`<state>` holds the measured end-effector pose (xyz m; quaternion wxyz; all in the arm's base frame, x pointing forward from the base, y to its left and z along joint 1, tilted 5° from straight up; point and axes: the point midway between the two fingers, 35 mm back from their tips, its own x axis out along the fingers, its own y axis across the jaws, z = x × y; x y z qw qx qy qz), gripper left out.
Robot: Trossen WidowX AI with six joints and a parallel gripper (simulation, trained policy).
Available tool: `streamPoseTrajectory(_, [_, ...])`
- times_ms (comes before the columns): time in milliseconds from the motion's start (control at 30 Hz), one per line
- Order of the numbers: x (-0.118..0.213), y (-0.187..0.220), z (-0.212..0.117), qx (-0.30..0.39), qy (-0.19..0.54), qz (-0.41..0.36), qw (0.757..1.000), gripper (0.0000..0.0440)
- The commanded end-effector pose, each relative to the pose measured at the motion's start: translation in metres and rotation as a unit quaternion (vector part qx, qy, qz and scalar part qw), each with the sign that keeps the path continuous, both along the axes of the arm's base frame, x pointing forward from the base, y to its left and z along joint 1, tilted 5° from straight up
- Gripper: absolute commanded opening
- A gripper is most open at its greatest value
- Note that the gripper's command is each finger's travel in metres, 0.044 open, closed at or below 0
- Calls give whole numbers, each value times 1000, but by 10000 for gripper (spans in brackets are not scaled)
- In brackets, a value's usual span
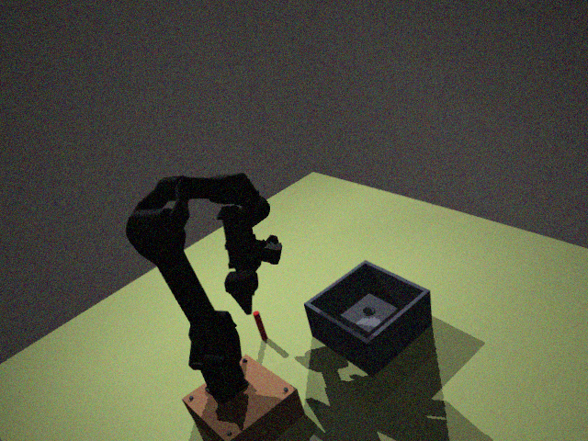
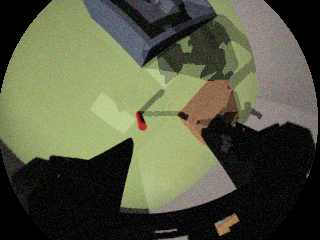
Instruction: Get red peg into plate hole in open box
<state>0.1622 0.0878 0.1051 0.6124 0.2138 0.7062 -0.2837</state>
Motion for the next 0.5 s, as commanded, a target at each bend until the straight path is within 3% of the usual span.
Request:
streamPoseTrajectory(0, [0,7,-14,-27,-2,-19,999,440])
streamPoseTrajectory(467, [9,26,-71,-57,-42,-21,997,440])
